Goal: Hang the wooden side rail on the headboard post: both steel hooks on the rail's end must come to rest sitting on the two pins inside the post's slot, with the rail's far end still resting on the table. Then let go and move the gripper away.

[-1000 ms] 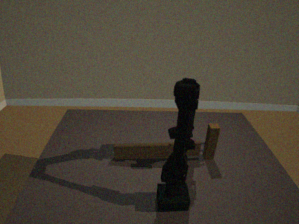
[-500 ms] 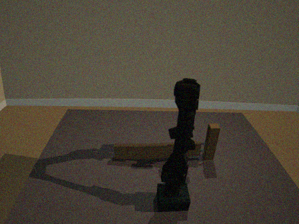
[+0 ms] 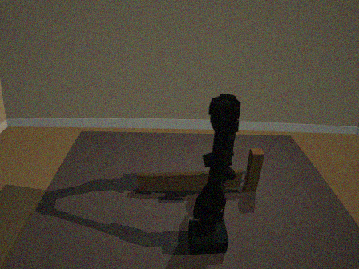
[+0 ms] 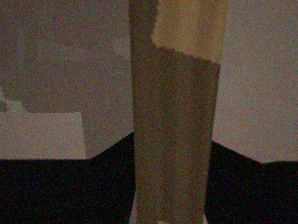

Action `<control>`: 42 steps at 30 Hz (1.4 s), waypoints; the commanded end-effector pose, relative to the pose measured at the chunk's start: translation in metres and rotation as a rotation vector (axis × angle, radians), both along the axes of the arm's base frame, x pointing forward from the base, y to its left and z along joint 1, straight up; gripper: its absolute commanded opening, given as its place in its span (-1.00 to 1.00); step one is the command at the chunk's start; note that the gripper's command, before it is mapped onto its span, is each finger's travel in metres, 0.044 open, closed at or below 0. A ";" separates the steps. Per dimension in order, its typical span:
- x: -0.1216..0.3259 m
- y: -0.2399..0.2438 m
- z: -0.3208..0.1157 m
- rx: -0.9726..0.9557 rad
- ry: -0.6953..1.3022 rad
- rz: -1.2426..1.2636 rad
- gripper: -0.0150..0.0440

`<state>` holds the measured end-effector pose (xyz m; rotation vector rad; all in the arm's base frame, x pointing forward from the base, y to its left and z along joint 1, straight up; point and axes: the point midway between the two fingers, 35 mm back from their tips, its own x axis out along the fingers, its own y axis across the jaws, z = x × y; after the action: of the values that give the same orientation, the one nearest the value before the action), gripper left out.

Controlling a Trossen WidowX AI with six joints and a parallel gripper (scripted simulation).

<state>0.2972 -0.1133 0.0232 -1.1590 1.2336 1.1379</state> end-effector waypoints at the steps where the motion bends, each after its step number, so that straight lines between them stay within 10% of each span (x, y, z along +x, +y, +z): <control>1: 0.002 -0.002 0.003 -0.005 -0.006 0.004 -0.49; 42: 0.000 -0.006 0.001 -0.006 -0.006 0.004 -0.49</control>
<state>0.2974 -0.1181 0.0235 -1.1625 1.2321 1.1366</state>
